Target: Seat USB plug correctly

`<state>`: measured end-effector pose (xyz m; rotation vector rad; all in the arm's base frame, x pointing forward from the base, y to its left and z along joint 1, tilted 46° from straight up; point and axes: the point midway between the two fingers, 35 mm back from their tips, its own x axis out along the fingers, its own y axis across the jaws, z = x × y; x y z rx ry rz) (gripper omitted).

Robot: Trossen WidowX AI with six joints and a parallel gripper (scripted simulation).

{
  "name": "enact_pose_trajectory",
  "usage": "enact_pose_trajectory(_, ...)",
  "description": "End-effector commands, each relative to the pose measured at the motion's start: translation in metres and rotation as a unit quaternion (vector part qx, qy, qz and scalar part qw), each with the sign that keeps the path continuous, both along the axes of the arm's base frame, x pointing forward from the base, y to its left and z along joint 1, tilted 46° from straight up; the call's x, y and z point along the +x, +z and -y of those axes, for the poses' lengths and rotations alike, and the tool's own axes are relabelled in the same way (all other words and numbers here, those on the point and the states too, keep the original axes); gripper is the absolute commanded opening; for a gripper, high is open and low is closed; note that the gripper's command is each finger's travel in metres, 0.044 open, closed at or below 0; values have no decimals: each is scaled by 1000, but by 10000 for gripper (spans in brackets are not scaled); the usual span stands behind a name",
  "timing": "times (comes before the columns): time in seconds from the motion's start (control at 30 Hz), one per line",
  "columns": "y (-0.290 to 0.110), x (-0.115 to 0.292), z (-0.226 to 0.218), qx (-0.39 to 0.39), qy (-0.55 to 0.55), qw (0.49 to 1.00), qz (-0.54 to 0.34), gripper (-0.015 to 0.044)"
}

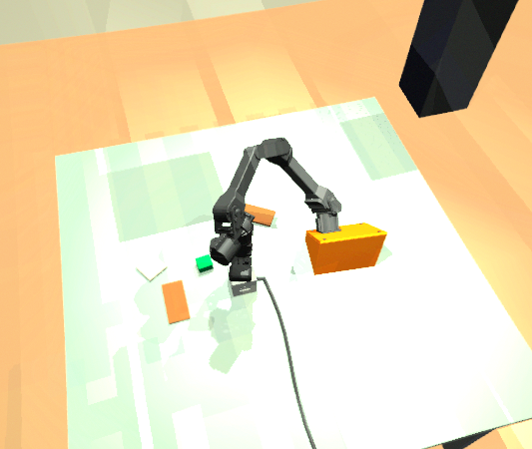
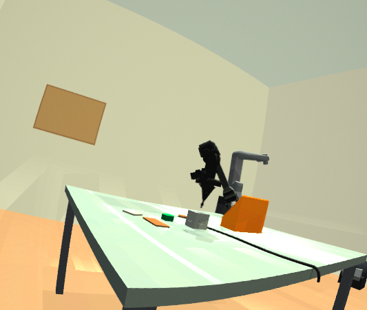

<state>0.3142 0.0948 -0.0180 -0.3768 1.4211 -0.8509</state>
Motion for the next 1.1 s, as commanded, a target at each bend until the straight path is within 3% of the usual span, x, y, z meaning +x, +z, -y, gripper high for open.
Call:
enact_pose_trajectory(0.0,0,0,0,-3,-34,999,34,0)
enact_pose_trajectory(0.53,0,0,0,-18,-180,967,180,0)
enact_pose_trajectory(1.07,0,0,0,-33,-317,893,318,0)
